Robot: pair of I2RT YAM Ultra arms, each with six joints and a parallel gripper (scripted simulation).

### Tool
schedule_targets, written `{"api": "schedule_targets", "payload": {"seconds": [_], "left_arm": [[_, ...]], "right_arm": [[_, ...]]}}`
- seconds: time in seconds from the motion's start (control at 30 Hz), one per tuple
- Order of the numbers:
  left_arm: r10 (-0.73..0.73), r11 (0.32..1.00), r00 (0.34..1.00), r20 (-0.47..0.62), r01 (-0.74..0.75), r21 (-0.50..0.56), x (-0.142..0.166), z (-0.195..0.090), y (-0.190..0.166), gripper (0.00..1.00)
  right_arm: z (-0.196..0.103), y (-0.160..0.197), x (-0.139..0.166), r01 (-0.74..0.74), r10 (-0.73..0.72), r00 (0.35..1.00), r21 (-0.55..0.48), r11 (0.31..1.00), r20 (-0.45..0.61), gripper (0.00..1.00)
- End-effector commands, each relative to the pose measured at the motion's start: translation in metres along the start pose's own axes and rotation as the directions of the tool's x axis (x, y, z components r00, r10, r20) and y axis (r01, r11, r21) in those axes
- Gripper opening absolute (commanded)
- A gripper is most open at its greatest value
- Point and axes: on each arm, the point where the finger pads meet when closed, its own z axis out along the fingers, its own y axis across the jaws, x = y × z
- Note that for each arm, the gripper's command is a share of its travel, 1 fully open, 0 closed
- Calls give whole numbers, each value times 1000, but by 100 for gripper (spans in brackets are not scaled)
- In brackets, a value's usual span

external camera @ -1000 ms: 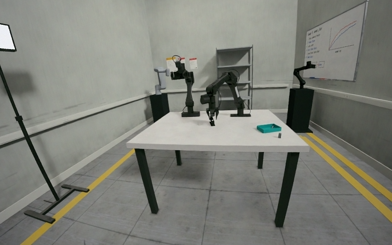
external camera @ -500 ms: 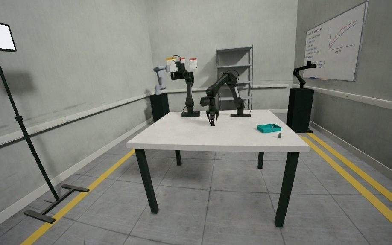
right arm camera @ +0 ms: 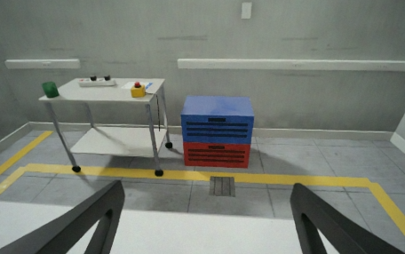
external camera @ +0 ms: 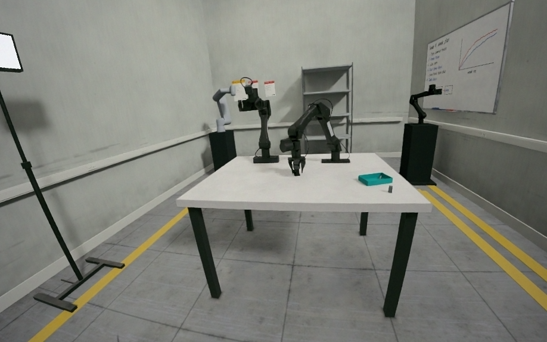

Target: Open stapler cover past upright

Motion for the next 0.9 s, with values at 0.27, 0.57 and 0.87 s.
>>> {"api": "schedule_targets", "payload": {"seconds": [0.27, 0.57, 0.87], "left_arm": [[-10, 999, 1000, 23, 9, 37, -6, 2, -8, 50], [-8, 1000, 1000, 17, 7, 28, -4, 2, -6, 42], [-8, 1000, 1000, 17, 7, 28, -4, 2, -5, 29]], "right_arm": [[-1, -3, -6, -2, 2, 1000, 5, 1000, 21, 100], [-1, -1, -8, -1, 1, 1000, -2, 1000, 26, 100], [-1, -1, -8, -1, 1, 1000, -2, 1000, 26, 100]]}}
